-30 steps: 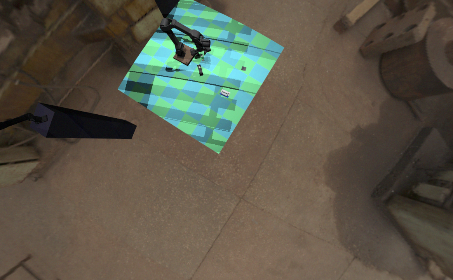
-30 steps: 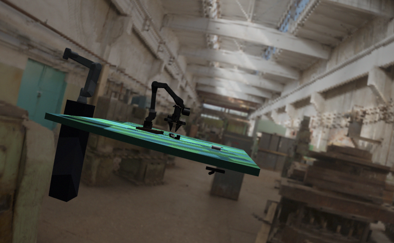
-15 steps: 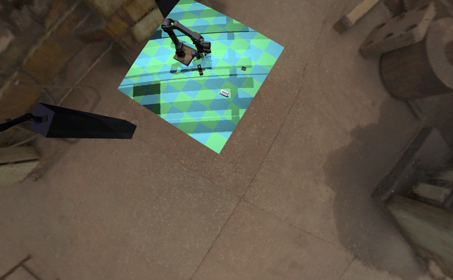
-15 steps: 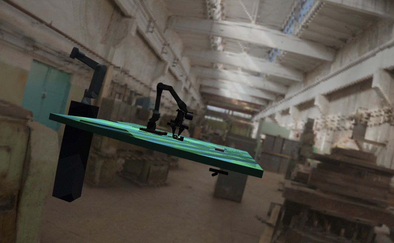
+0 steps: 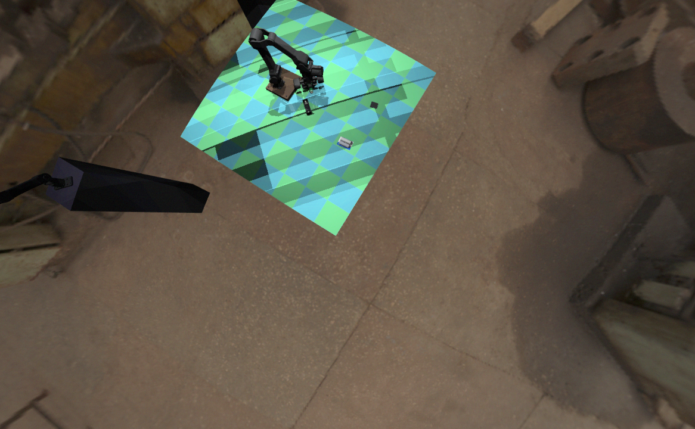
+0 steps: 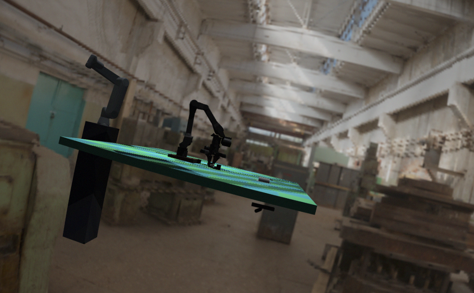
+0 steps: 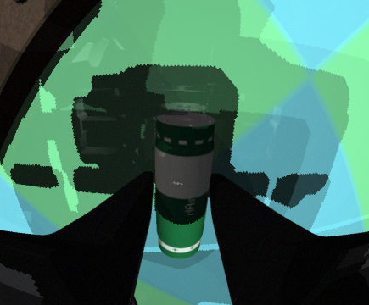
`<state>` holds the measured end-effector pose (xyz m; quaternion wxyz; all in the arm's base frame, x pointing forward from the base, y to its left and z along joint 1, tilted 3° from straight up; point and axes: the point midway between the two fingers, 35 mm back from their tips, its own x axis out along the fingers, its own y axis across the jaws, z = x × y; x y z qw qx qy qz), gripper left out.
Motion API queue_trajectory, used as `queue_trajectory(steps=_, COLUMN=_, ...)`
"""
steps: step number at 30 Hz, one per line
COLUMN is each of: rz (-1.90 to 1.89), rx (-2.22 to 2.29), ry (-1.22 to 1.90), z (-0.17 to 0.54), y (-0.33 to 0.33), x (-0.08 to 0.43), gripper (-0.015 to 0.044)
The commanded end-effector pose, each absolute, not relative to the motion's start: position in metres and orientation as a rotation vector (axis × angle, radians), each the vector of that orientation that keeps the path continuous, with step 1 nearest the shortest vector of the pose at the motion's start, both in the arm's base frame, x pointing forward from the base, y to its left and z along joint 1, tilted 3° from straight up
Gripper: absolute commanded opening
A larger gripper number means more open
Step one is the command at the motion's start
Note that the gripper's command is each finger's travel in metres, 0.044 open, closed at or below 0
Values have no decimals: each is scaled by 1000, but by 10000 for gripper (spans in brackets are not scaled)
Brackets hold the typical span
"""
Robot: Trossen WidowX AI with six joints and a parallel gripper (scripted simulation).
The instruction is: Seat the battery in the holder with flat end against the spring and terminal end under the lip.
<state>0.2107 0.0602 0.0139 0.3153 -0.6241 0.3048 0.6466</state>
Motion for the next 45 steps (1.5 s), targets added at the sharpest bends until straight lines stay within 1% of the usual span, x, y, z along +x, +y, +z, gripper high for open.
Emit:
queue_trajectory(steps=1, rz=1703, rx=-1651, ry=803, z=13, y=60, x=211, gripper=83)
queue_trajectory(steps=3, rz=1703, rx=-1651, ry=803, z=13, y=60, x=211, gripper=73)
queue_trajectory(steps=8, rz=1702, rx=-1651, ry=803, z=14, y=60, x=211, gripper=73)
queue_trajectory(steps=15, rz=1702, rx=-1651, ry=803, z=62, y=59, x=212, gripper=73)
queue_trajectory(steps=20, rz=1700, rx=-1653, ry=804, z=64, y=55, x=214, gripper=73)
queue_trajectory(steps=33, rz=1713, rx=-1682, ry=786, z=79, y=-16, x=247, gripper=73)
queue_trajectory(steps=42, rz=1728, rx=-1699, ry=771, z=86, y=-71, x=254, gripper=73)
queue_trajectory(steps=45, rz=1733, rx=-1704, ry=763, z=87, y=-79, x=254, gripper=73)
